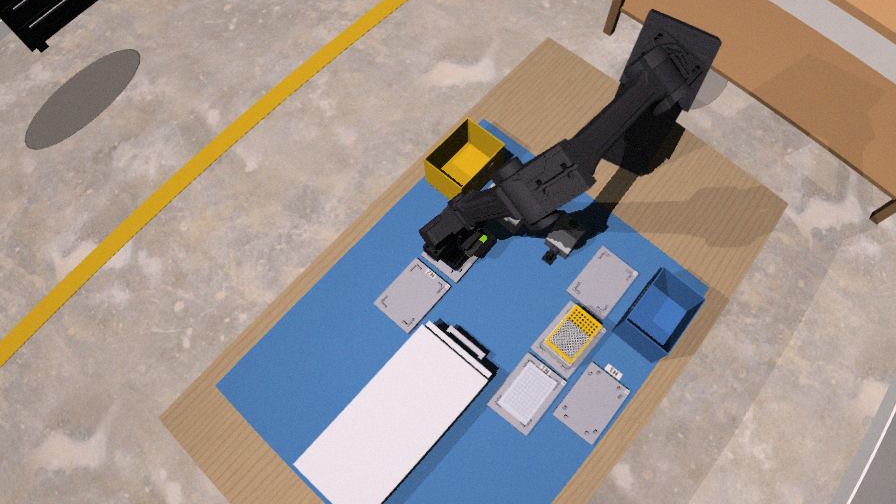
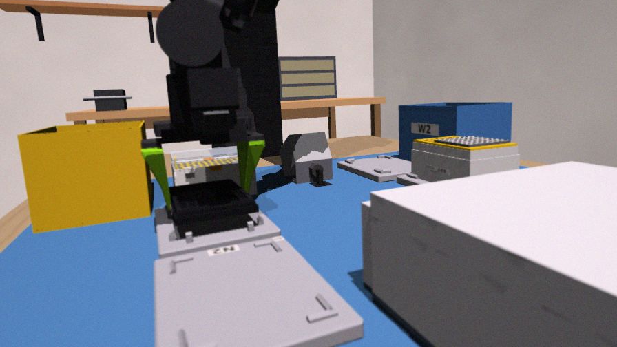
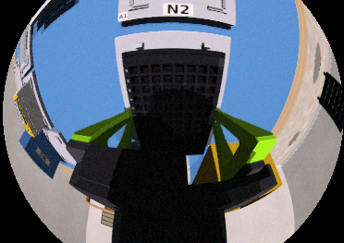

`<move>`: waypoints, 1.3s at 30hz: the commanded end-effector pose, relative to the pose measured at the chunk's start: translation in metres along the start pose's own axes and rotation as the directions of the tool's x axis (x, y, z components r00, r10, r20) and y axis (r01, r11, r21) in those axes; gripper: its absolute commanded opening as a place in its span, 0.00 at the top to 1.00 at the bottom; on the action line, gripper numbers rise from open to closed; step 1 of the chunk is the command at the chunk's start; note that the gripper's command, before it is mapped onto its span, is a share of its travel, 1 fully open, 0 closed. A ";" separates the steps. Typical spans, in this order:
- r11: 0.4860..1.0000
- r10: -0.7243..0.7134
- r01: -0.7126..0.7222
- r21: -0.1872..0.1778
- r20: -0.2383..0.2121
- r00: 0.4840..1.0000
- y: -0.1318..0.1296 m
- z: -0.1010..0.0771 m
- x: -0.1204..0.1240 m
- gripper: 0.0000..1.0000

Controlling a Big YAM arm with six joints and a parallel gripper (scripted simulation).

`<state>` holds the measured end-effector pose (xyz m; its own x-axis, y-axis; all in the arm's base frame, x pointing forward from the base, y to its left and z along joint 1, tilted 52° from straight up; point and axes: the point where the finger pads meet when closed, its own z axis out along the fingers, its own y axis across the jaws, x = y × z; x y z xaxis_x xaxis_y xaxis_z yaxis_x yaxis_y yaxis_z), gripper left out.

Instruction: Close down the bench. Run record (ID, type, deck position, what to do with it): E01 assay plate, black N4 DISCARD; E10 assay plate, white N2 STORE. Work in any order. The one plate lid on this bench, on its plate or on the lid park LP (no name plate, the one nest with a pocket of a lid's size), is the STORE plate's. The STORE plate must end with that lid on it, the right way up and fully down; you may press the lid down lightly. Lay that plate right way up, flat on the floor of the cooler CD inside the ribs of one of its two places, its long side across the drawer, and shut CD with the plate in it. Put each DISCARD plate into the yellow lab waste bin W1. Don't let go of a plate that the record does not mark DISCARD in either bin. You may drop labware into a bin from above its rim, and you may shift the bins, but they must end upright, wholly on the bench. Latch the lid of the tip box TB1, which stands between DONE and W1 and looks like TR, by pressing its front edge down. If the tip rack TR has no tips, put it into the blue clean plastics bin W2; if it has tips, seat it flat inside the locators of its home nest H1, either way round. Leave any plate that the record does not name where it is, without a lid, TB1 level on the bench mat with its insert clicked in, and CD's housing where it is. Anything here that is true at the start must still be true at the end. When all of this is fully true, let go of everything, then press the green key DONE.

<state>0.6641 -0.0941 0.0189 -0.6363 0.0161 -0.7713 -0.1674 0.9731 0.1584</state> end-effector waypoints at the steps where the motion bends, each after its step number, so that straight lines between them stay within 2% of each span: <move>1: 1.000 -0.008 0.008 0.014 0.017 1.000 -0.007 -0.020 -0.012 1.00; 29: 1.000 -0.006 0.006 0.018 0.019 1.000 -0.010 -0.056 -0.012 1.00; 32: 1.000 -0.015 0.015 0.010 0.019 1.000 -0.003 -0.054 -0.014 1.00; 39: 1.000 -0.006 0.006 0.018 0.019 1.000 -0.010 -0.066 -0.011 1.00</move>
<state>0.6298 -0.1040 0.0488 -0.6343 0.0151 -0.7729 -0.1688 0.9730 0.1576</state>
